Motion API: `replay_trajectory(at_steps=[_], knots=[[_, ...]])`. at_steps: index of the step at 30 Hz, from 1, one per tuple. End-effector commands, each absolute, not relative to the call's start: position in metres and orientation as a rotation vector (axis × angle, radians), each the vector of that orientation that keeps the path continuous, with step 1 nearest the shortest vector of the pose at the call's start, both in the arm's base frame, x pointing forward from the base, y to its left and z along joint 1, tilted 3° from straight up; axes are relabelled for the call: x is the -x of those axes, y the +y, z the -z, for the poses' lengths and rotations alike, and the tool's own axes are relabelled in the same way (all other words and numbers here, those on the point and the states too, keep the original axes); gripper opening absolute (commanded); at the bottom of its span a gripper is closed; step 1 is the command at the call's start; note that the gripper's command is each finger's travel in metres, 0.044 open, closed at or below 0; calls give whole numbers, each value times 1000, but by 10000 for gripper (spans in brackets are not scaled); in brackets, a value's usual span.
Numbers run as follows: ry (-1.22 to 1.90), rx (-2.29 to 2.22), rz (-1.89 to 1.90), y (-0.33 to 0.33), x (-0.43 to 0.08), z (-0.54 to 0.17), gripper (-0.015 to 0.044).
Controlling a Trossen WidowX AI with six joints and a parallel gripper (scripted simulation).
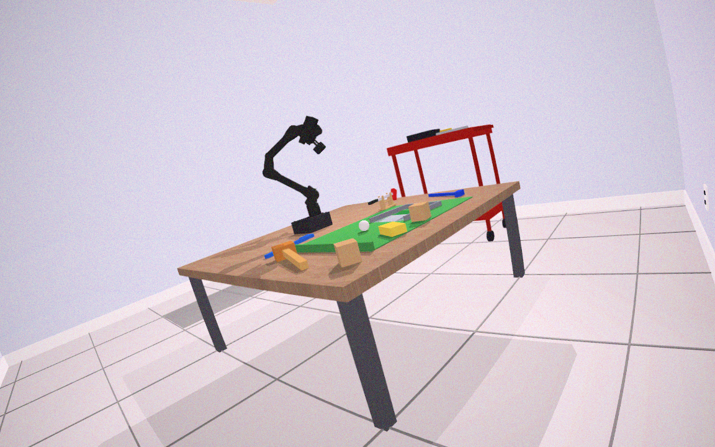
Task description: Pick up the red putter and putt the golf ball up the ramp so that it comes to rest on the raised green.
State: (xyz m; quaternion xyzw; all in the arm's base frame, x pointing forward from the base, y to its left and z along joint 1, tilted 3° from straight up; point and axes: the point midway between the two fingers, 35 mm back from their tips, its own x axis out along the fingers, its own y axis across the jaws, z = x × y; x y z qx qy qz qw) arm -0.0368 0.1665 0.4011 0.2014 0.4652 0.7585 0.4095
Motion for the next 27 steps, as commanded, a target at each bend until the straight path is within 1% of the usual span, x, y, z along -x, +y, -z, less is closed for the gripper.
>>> replay_trajectory(at_steps=[1, 2, 8, 14, 20, 27], knots=[[1165, -503, -1905, 168, 34, -400, 426], [1147, -490, -1889, 173, 28, -397, 440], [976, -277, -1707, 218, -53, -348, 440], [885, 26, -1548, 239, -131, -280, 440], [868, 382, -1441, 234, -196, -202, 440], [930, 873, -1423, 196, -251, -97, 440]])
